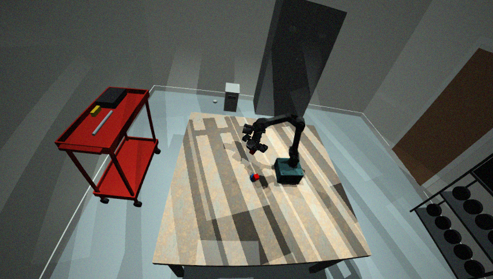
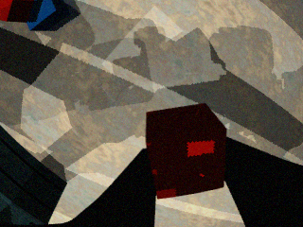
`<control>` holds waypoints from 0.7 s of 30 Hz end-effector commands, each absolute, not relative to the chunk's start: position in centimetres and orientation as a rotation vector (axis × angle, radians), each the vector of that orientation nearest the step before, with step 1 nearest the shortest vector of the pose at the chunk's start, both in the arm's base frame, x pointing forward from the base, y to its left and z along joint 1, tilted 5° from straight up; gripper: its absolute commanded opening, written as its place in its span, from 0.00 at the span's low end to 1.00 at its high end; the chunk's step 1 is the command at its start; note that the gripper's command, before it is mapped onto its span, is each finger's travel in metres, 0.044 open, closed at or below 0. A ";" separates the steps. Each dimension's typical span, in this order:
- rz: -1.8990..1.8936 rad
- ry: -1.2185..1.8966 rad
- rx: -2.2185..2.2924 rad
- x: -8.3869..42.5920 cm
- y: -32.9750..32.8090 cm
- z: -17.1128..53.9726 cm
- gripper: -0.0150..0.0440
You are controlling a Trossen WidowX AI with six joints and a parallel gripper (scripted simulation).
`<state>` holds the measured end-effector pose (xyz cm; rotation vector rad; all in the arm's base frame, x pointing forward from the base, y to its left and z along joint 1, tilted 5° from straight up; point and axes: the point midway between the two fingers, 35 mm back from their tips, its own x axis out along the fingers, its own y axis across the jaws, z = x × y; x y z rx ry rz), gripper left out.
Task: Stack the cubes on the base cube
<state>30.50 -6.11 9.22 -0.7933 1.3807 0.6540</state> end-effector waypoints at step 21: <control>0.164 1.474 -0.258 30.9 -1.5 8.6 0.43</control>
